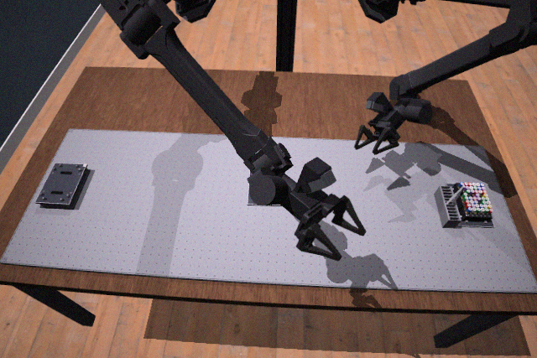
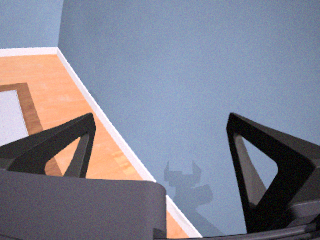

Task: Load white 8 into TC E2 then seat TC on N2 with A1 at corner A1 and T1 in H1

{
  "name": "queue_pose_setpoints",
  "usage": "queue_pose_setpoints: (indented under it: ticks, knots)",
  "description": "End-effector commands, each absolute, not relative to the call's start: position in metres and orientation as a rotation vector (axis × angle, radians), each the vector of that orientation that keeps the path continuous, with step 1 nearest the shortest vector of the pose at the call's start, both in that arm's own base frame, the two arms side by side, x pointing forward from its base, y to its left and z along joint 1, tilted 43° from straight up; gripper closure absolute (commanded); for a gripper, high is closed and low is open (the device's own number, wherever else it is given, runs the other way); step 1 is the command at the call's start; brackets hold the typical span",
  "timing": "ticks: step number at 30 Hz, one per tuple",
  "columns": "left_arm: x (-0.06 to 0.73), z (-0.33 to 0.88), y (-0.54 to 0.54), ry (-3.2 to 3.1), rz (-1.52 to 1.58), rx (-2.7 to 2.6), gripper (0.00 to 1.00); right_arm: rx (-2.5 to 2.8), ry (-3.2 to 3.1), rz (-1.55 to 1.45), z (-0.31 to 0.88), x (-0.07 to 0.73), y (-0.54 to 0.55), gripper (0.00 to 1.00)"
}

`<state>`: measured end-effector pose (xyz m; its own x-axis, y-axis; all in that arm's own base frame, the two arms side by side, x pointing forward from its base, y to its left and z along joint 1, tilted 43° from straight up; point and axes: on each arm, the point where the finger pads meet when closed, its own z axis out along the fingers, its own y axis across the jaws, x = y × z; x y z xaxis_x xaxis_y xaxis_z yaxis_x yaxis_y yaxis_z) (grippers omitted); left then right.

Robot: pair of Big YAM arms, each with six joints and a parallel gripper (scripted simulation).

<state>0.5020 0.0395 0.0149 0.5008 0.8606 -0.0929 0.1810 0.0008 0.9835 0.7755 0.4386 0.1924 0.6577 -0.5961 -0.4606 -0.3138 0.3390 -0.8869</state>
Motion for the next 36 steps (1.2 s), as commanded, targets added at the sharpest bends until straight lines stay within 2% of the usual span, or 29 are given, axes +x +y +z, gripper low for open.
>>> queue_pose_setpoints:
  ticks: [1,17,18,36]
  knots:
    - [0.502,0.017,0.038,0.942,0.685,1.504,0.00,-1.251,0.876,-0.218,0.201,0.773,0.444,0.00]
    - [0.502,0.017,0.038,0.942,0.685,1.504,0.00,-1.251,0.876,-0.218,0.201,0.773,0.444,0.00]
    - [0.505,0.024,0.043,0.979,0.676,1.485,0.76,-1.239,0.861,-0.225,0.211,0.775,0.445,0.00]
    - [0.505,0.034,0.067,1.434,0.544,1.277,0.76,-1.239,0.861,-0.225,0.211,0.775,0.445,0.00]
